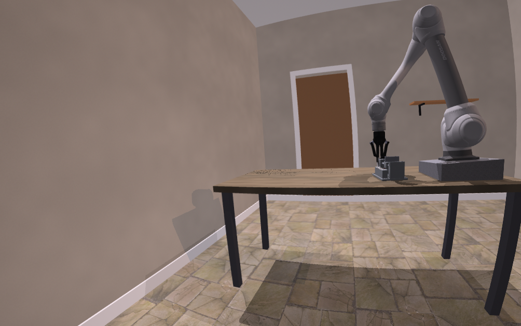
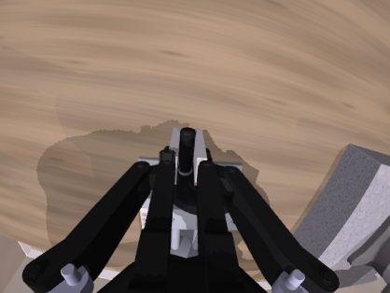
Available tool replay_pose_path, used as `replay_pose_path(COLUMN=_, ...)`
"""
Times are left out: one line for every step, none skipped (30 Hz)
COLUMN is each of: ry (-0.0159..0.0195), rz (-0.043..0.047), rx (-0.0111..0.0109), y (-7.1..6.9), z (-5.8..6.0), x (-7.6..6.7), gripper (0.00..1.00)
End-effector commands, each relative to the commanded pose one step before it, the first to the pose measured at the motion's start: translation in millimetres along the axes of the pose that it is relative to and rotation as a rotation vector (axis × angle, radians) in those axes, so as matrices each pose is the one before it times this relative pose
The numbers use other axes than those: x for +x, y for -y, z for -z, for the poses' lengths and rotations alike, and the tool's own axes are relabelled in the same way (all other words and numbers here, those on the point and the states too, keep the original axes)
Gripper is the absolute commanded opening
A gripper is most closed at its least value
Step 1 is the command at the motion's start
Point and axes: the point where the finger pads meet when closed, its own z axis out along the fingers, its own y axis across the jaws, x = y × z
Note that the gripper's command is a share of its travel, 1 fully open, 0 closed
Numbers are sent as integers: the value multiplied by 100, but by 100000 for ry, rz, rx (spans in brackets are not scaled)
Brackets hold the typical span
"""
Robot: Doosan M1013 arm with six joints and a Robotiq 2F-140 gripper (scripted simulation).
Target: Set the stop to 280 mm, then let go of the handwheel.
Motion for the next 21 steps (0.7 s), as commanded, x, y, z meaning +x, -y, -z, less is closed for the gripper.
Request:
replay_pose_path(ry=10, rz=101, rx=-140, y=527, z=845, x=-8, gripper=4)
replay_pose_path(ry=0, rz=0, rx=0, y=83, z=243, x=0, gripper=4)
replay_pose_path(ry=0, rz=0, rx=0, y=0, z=0, x=0, gripper=4)
replay_pose_path(ry=0, rz=0, rx=0, y=0, z=0, x=0, gripper=4)
replay_pose_path(ry=0, rz=0, rx=0, y=55, z=238, x=0, gripper=4)
replay_pose_path(ry=0, rz=0, rx=0, y=36, z=226, x=0, gripper=4)
replay_pose_path(ry=0, rz=0, rx=0, y=11, z=209, x=0, gripper=4)
replay_pose_path(ry=0, rz=0, rx=0, y=8, z=208, x=0, gripper=4)
replay_pose_path(ry=0, rz=0, rx=0, y=-23, z=185, x=0, gripper=4)
replay_pose_path(ry=0, rz=0, rx=0, y=-23, z=185, x=0, gripper=4)
replay_pose_path(ry=0, rz=0, rx=0, y=-35, z=177, x=0, gripper=4)
replay_pose_path(ry=0, rz=0, rx=0, y=-50, z=165, x=0, gripper=4)
replay_pose_path(ry=0, rz=0, rx=0, y=-51, z=165, x=0, gripper=4)
replay_pose_path(ry=0, rz=0, rx=0, y=-65, z=154, x=0, gripper=4)
replay_pose_path(ry=0, rz=0, rx=0, y=-75, z=146, x=0, gripper=4)
replay_pose_path(ry=0, rz=0, rx=0, y=-75, z=146, x=0, gripper=4)
replay_pose_path(ry=0, rz=0, rx=0, y=-88, z=136, x=0, gripper=4)
replay_pose_path(ry=0, rz=0, rx=0, y=-97, z=128, x=0, gripper=4)
replay_pose_path(ry=0, rz=0, rx=0, y=-97, z=128, x=0, gripper=4)
replay_pose_path(ry=0, rz=0, rx=0, y=0, z=0, x=0, gripper=4)
replay_pose_path(ry=0, rz=0, rx=0, y=0, z=0, x=0, gripper=4)
